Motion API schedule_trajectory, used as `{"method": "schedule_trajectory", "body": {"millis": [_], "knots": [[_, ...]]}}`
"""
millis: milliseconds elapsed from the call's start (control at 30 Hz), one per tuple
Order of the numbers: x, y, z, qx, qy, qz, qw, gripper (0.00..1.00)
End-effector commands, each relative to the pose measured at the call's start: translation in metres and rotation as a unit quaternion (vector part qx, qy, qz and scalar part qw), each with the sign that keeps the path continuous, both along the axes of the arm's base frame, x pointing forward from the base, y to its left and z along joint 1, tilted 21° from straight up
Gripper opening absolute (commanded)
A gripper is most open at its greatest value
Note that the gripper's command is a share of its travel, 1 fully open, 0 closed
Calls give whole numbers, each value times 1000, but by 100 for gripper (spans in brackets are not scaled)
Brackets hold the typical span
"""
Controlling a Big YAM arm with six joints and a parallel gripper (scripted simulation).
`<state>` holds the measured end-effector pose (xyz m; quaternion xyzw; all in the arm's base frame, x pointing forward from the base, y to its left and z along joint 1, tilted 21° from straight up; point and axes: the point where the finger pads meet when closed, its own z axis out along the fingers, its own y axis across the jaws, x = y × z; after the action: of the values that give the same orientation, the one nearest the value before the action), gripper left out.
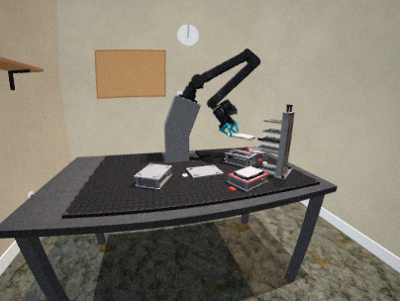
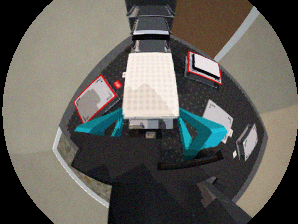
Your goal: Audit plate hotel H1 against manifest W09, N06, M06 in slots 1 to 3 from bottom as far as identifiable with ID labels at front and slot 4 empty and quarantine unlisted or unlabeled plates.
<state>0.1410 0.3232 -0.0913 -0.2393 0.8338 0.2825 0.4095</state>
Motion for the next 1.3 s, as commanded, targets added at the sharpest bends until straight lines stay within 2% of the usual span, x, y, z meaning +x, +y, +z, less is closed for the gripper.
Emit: {"method": "schedule_trajectory", "body": {"millis": [0,1267], "knots": [[1,-19,10,-14,-1,-5,1000,86],[0,-29,40,-12,-1,-3,1000,86]]}}
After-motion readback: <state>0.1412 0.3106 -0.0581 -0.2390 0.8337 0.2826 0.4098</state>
